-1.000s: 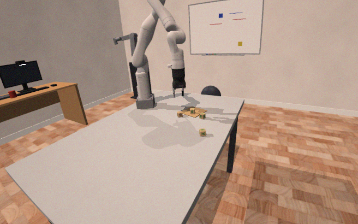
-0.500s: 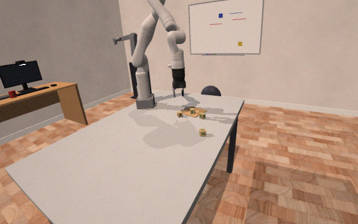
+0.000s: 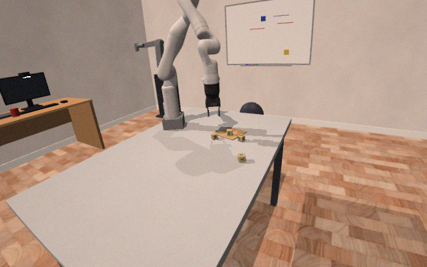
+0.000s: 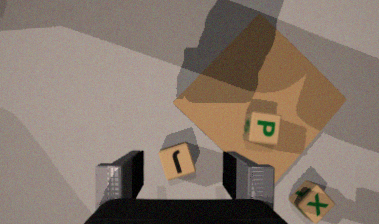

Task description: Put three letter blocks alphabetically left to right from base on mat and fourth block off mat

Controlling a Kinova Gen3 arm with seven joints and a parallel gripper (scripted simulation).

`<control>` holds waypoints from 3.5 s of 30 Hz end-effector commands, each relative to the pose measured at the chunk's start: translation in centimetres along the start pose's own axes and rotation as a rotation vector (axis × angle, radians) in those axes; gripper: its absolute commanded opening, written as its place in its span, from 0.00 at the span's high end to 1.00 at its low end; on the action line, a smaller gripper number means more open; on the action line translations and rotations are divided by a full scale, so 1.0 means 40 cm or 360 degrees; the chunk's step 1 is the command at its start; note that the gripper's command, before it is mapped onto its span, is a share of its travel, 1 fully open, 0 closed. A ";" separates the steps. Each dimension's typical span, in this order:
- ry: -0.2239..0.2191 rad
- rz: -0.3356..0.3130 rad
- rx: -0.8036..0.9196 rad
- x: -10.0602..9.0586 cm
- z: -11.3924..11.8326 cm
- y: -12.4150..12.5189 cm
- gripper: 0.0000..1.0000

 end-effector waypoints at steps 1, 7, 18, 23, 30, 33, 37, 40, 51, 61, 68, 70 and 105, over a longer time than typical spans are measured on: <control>0.0015 0.0011 0.0141 0.015 0.001 0.010 0.00; 0.0016 0.0019 0.0474 0.033 0.004 0.014 0.00; 0.0015 0.0001 0.1422 0.076 0.002 0.005 0.00; 0.0012 -0.0011 0.1626 0.083 -0.001 -0.001 0.00; 0.0003 -0.0032 0.1927 0.093 -0.009 -0.011 0.00; 0.0001 -0.0037 0.1979 0.095 -0.010 -0.013 0.00; 0.0001 -0.0038 0.1994 0.095 -0.011 -0.013 0.00; 0.0000 -0.0038 0.1998 0.096 -0.011 -0.013 0.00; 0.0000 -0.0038 0.1998 0.096 -0.011 -0.013 0.00; 0.0000 -0.0038 0.1998 0.100 -0.011 -0.014 0.00; 0.0000 -0.0038 0.1998 0.115 -0.011 -0.014 0.00; 0.0000 -0.0038 0.1998 0.118 -0.011 -0.014 0.00; 0.0000 -0.0038 0.1998 0.218 -0.012 -0.016 0.00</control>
Point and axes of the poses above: the point where the finger pads meet when closed, its own x axis out along the fingers, its own z axis across the jaws, y = z × x, the point moved 10 cm from there along -x, back along the fingers, and after that the axes turned 13 degrees about -x, right-handed, at the moved point
